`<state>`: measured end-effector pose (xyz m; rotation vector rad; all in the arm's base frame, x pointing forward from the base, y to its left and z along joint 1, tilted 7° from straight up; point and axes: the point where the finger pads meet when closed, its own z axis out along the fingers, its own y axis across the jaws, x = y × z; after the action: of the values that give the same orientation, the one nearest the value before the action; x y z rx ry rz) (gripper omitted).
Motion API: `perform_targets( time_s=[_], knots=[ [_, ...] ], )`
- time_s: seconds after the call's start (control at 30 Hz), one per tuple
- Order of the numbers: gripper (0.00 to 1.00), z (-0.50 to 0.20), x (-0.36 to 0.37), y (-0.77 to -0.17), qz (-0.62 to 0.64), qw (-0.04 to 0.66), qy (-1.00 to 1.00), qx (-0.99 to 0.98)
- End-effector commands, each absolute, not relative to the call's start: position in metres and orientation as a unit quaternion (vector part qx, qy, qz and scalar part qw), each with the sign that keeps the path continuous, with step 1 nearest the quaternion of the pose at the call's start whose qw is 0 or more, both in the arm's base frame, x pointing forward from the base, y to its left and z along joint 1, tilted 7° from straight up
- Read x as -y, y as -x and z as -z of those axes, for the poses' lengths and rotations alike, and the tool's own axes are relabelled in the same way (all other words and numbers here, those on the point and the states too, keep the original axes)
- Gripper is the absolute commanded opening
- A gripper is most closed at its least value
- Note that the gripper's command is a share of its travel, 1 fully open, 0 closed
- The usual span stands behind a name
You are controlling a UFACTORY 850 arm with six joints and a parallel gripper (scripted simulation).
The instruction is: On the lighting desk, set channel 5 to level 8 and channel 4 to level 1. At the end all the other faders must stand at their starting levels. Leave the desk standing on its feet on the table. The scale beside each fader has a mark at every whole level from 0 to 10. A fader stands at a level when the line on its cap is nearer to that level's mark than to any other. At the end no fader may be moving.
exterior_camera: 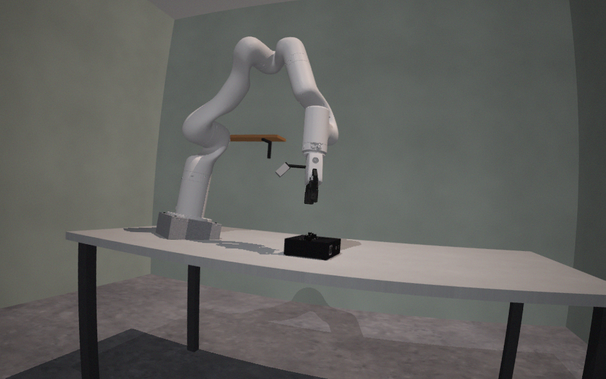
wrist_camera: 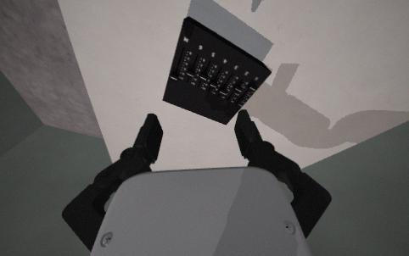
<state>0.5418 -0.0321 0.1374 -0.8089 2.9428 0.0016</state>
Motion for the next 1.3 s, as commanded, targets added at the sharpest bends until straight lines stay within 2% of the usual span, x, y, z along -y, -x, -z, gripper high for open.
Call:
perform_targets(
  time_s=[0.0,0.37,0.43,0.47,0.73,0.93,1.0,1.03,1.27],
  knots=[
    [1.0,-0.128,0.046,-0.536,0.029,0.056,0.393,-0.918],
    [1.0,-0.097,0.05,-0.51,0.09,0.052,0.682,-0.724],
    [1.0,-0.097,0.05,-0.51,0.09,0.052,0.682,-0.724],
    [1.0,-0.094,0.047,-0.506,0.101,0.053,0.746,-0.657],
    [1.0,-0.084,0.017,-0.479,0.119,0.063,0.877,-0.462],
    [1.0,-0.082,0.007,-0.469,0.13,0.074,0.948,-0.28],
    [1.0,-0.082,0.007,-0.469,0.13,0.074,0.948,-0.28],
    [1.0,-0.082,0.007,-0.469,0.138,0.078,0.968,-0.193],
    [1.0,-0.082,0.006,-0.469,0.165,0.084,0.983,-0.005]
  ],
)
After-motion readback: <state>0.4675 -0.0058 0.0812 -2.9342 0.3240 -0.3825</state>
